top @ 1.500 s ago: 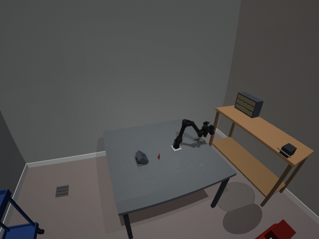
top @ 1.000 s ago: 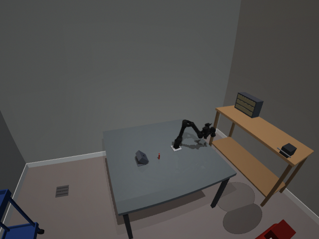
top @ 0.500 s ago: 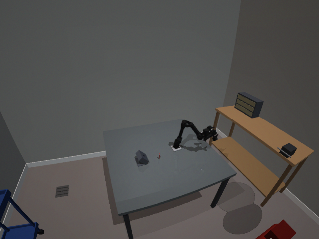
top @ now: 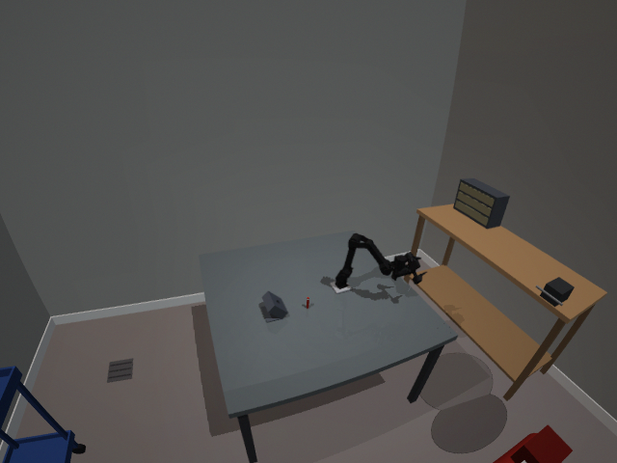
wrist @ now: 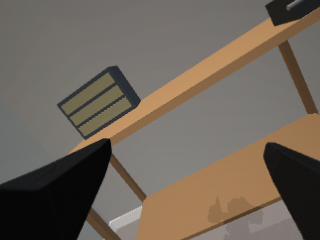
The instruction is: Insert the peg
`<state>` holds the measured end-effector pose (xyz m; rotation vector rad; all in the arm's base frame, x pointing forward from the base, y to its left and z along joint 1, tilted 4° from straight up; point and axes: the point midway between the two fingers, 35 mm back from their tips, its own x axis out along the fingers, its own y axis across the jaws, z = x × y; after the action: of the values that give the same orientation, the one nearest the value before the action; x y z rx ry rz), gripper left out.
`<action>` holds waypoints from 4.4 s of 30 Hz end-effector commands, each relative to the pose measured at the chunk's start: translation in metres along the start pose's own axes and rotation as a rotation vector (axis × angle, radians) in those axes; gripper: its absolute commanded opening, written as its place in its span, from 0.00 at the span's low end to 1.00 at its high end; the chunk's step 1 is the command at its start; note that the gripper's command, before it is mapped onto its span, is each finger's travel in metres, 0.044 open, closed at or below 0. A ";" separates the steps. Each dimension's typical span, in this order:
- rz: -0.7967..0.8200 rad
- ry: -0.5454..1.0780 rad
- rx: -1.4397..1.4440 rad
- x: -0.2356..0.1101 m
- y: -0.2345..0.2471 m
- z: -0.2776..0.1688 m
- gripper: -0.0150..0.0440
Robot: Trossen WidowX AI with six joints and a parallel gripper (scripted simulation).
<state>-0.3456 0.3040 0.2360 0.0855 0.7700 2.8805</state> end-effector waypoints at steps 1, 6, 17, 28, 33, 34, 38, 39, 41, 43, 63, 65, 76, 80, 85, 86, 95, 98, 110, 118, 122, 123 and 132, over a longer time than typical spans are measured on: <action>-0.089 -0.015 -0.067 -0.014 -0.024 0.011 1.00; -0.181 -0.024 -0.117 -0.032 -0.048 0.022 1.00; -0.333 -0.045 -0.143 -0.072 -0.085 0.042 1.00; -0.543 0.001 -0.271 -0.126 -0.132 0.056 1.00; -0.635 0.036 -0.326 -0.153 -0.150 0.060 1.00; -0.653 0.044 -0.337 -0.159 -0.153 0.061 1.00; -0.722 0.073 -0.368 -0.182 -0.165 0.063 1.00; -0.739 0.080 -0.375 -0.188 -0.168 0.064 1.00; -0.772 0.096 -0.388 -0.200 -0.173 0.065 1.00; -0.805 0.112 -0.400 -0.212 -0.178 0.066 1.00; -1.091 0.376 -0.523 -0.336 -0.206 0.061 1.00; -1.114 0.406 -0.530 -0.349 -0.207 0.059 1.00; -1.236 0.533 -0.509 -0.412 -0.200 0.048 1.00; -1.275 0.595 -0.504 -0.436 -0.195 0.042 1.00; -1.309 0.672 -0.497 -0.462 -0.188 0.034 1.00; -1.315 0.685 -0.495 -0.467 -0.186 0.033 1.00; -1.354 0.810 -0.469 -0.513 -0.168 0.018 1.00; -1.356 0.866 -0.465 -0.527 -0.161 0.012 1.00; -1.317 1.097 -0.434 -0.580 -0.127 -0.015 1.00; -1.245 1.244 -0.399 -0.609 -0.099 -0.036 1.00; -1.201 1.305 -0.377 -0.621 -0.083 -0.047 1.00; -1.189 1.320 -0.372 -0.624 -0.079 -0.050 1.00; -1.053 1.443 -0.336 -0.644 -0.042 -0.073 1.00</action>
<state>0.2838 0.2148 0.1420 -1.8036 0.1932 1.5717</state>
